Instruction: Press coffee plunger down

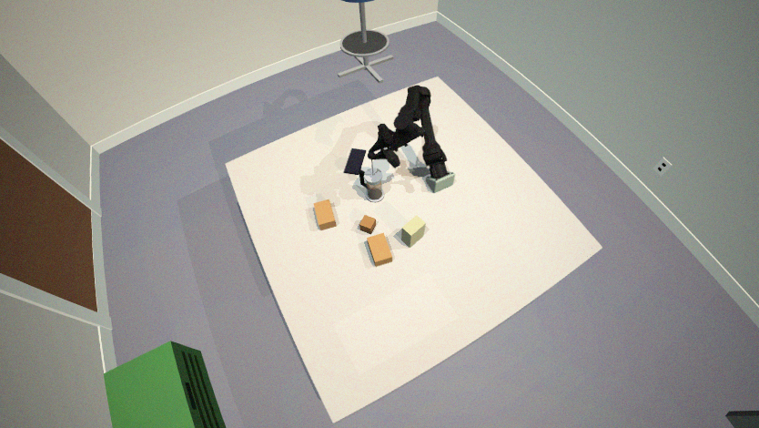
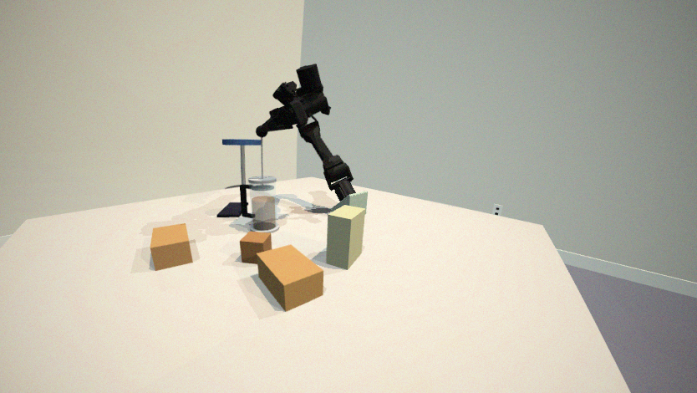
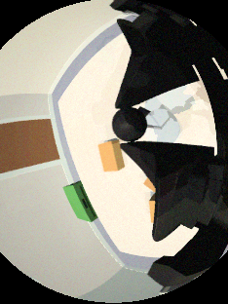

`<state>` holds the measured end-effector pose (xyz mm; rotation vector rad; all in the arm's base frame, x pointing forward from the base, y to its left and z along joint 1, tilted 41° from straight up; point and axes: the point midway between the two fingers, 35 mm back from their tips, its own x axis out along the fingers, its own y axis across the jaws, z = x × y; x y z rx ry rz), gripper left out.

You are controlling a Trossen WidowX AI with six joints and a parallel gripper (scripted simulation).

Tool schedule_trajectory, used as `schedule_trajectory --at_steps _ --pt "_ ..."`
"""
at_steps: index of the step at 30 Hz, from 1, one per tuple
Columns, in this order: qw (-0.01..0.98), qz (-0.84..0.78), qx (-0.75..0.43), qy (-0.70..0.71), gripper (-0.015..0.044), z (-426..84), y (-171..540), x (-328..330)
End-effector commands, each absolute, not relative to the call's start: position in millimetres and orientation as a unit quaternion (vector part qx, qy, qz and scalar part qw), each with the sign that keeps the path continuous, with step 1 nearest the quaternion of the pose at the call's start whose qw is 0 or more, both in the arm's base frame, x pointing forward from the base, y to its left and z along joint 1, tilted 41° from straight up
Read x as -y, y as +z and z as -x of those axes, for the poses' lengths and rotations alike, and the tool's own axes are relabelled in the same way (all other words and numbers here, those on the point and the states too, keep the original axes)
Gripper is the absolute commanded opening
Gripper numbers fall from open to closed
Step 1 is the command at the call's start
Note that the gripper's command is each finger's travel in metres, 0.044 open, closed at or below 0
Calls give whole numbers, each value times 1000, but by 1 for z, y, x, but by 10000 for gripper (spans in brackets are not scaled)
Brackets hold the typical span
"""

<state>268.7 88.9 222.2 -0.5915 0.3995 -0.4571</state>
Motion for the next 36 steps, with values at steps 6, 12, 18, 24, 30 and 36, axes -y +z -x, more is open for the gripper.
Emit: schedule_trajectory --at_steps 6,12,18,24,30,36 --pt "907 290 -209 -222 129 -271 202 -76" --pt "907 289 -210 -222 129 -272 194 -70" --pt "907 289 -211 -221 129 -272 186 -64" --pt "907 289 -211 -221 129 -273 179 -58" --pt "908 289 -210 -221 129 -274 171 -52" --pt "908 290 -208 -221 129 -274 164 -45"
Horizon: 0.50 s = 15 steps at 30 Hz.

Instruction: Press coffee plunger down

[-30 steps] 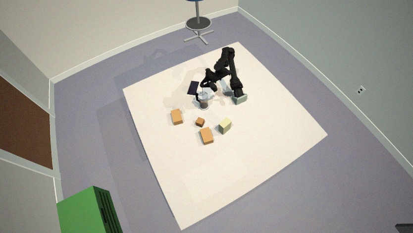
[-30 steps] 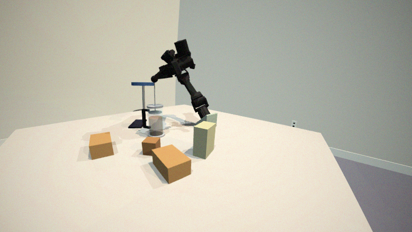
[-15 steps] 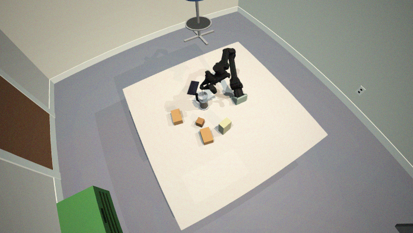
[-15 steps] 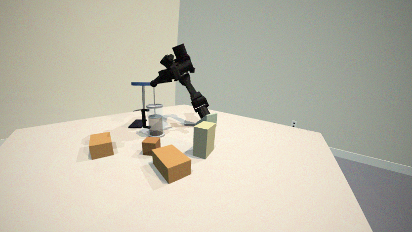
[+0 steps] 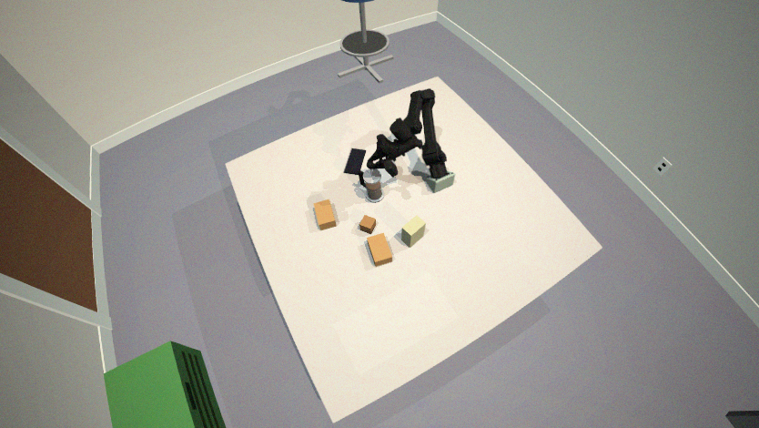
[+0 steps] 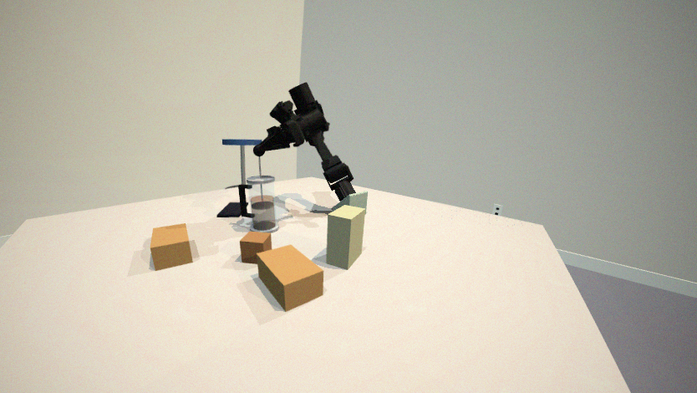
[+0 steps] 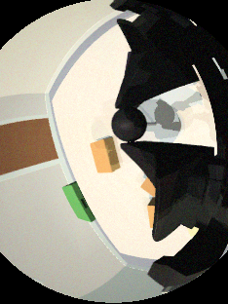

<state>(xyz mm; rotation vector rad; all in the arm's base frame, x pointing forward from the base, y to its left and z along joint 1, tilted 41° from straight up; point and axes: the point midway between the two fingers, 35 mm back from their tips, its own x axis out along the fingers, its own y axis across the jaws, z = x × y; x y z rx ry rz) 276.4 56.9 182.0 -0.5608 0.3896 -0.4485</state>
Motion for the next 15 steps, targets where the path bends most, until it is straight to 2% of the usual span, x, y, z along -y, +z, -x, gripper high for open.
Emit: schedule_trajectory --at_steps 1,15 --pt "908 290 -208 -221 129 -274 163 -44" --pt "908 294 -199 -221 129 -278 149 -28"
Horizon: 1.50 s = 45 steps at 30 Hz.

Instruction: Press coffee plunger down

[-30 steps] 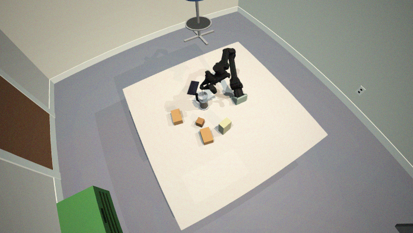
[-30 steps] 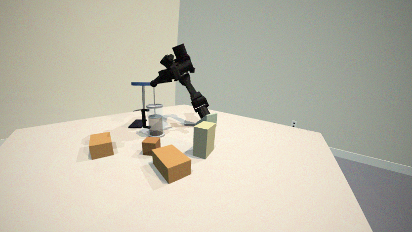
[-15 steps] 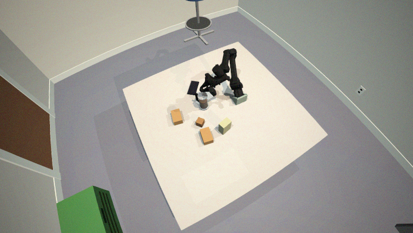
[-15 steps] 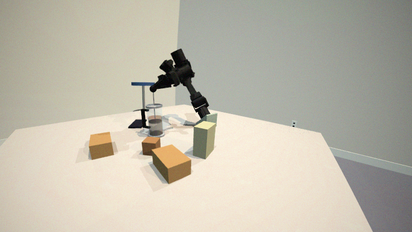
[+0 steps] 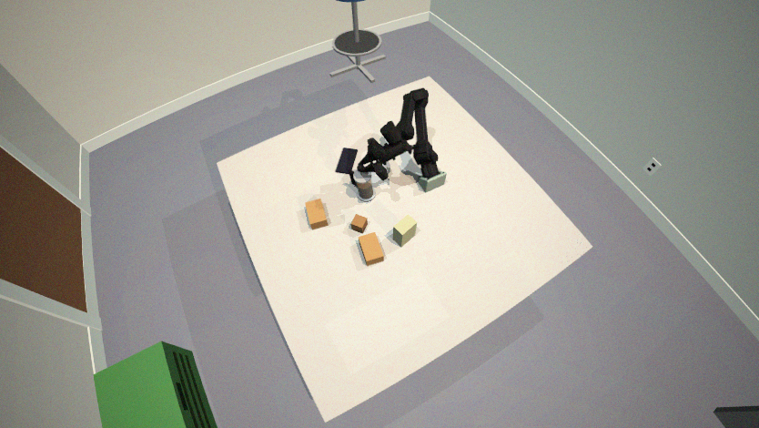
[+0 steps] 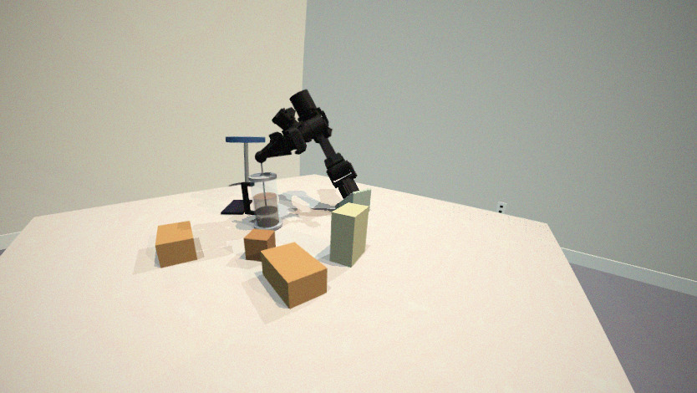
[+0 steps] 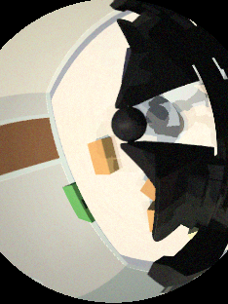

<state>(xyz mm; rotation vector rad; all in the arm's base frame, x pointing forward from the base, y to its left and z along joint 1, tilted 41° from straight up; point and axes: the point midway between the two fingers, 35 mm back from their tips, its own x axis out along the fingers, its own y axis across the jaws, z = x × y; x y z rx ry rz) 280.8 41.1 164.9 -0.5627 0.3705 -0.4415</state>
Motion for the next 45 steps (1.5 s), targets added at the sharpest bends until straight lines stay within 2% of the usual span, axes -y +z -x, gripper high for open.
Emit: schedule_trajectory --at_steps 1,45 --pt "908 294 -199 -221 129 -279 149 -28" --pt "908 294 -198 -222 129 -287 148 -32"
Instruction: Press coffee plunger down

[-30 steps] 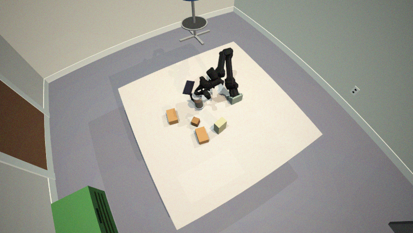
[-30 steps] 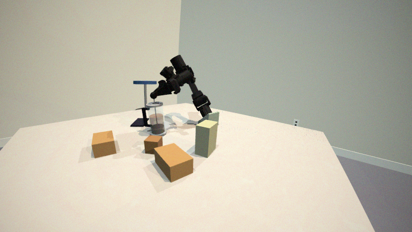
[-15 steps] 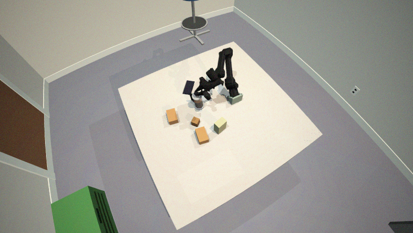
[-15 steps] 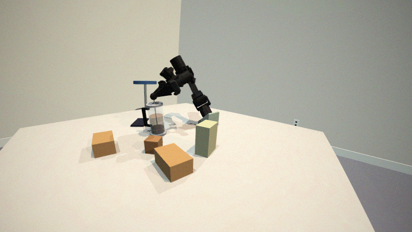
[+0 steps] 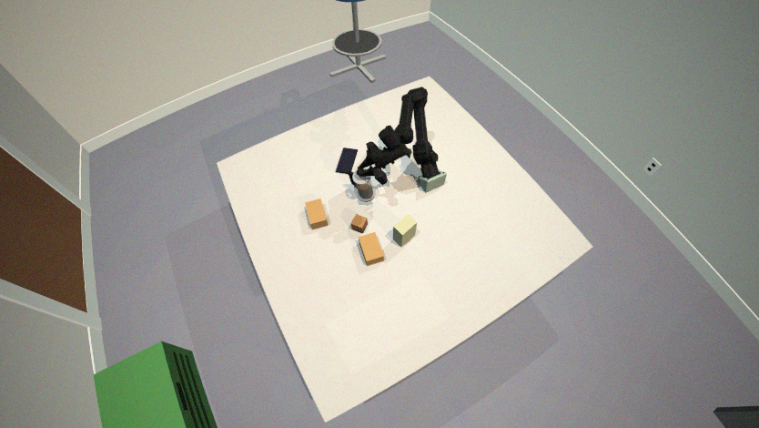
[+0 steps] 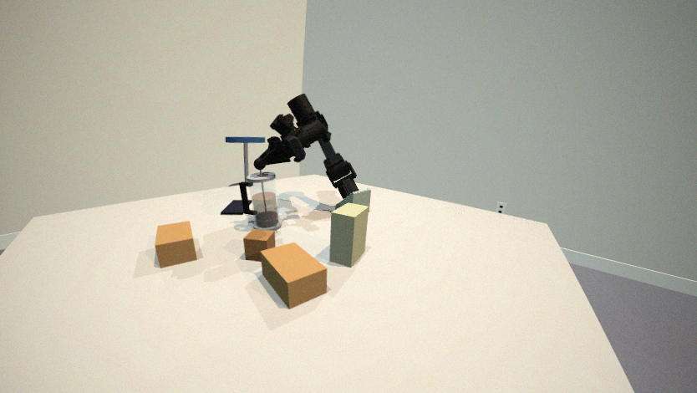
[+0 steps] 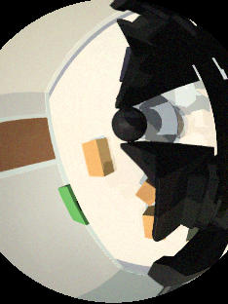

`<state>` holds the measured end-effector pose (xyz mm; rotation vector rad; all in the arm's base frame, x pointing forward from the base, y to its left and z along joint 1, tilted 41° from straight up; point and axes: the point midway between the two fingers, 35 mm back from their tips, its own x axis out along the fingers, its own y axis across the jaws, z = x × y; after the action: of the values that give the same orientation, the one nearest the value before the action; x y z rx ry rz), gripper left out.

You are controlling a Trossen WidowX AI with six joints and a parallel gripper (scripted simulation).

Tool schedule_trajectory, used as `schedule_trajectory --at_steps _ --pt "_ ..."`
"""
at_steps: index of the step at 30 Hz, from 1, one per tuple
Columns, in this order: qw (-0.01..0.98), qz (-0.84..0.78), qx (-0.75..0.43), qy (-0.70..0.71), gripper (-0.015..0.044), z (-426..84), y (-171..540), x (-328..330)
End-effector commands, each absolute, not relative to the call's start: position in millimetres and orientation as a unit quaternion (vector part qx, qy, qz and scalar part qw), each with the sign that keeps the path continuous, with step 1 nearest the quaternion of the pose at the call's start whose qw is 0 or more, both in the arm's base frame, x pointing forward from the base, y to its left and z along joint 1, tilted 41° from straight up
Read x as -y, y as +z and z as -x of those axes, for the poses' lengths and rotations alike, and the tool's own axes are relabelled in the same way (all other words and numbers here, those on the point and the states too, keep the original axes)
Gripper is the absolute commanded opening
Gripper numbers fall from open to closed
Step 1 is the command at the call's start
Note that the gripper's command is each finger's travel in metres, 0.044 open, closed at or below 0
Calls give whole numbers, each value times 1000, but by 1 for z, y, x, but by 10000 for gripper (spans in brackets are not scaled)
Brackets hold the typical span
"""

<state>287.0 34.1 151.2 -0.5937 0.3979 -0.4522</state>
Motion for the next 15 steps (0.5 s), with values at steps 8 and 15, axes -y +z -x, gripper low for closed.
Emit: schedule_trajectory --at_steps 8,15 --pt "912 288 -193 -219 129 -287 151 -34" --pt "912 288 -193 -219 286 -287 151 -34"
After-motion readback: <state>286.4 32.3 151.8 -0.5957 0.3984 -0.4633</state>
